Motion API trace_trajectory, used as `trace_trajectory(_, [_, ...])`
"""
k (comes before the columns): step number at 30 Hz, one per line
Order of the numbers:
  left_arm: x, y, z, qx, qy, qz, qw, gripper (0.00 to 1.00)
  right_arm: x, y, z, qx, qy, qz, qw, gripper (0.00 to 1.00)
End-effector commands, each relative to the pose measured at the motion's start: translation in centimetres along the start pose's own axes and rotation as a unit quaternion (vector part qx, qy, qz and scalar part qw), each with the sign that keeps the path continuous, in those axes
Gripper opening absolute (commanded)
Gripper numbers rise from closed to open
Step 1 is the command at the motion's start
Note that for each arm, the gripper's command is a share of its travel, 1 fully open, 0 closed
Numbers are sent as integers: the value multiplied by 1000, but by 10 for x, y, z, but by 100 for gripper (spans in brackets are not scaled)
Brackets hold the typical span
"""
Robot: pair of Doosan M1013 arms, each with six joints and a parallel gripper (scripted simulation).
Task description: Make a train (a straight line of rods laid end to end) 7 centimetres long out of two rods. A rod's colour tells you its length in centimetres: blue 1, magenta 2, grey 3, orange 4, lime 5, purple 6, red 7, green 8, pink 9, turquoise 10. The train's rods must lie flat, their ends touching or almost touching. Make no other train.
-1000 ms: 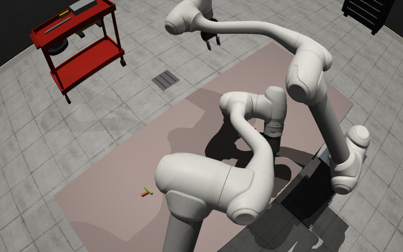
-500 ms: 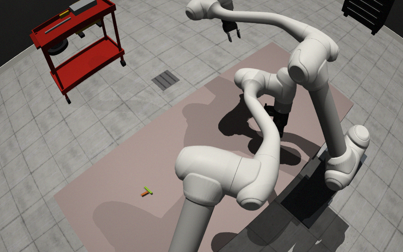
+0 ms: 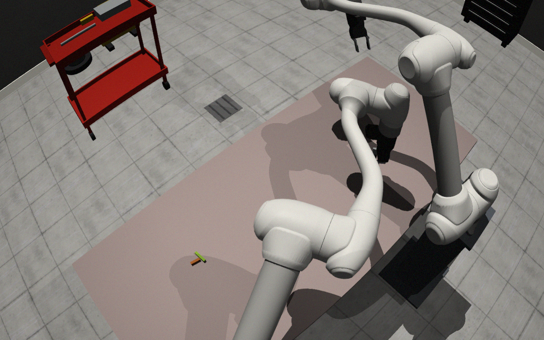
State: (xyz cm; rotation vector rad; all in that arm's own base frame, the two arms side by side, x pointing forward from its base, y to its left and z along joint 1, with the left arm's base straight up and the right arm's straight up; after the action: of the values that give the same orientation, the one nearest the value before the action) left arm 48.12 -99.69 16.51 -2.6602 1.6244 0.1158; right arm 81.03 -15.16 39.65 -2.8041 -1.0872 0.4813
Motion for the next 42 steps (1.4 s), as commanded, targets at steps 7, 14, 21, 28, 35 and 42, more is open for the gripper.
trace_trajectory(7, [34, 5, 1, 9, 39, -15, 999, 100, -157, 52, 65, 62, 15, 63, 996, 100])
trace_trajectory(14, [34, 5, 1, 9, 39, -15, 999, 100, -237, 61, 101, 94, 27, 95, 991, 100])
trace_trajectory(21, [34, 5, 1, 9, 39, -15, 999, 100, -365, 50, 168, 148, 53, 149, 976, 100])
trace_trajectory(28, [34, 5, 1, 9, 39, -15, 999, 100, -464, 15, 226, 193, 82, 195, 958, 100])
trace_trajectory(35, [34, 5, 1, 9, 39, -15, 999, 100, -542, -37, 280, 231, 115, 236, 937, 100])
trace_trajectory(42, [34, 5, 1, 9, 39, -15, 999, 100, -609, -113, 337, 272, 158, 283, 906, 100])
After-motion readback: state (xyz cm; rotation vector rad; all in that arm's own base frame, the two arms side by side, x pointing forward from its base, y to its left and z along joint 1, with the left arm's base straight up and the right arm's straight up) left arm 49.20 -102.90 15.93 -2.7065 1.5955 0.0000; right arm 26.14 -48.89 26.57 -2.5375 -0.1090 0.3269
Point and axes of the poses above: on each arm, the point where the finger pads meet when closed, its own z axis out along the fingers, its own x axis across the jaws, y = z × x, the point moved 8 cm from there along -z, back along the fingers, and after that the axes turned 14 degrees about z, right-handed, at the moved point
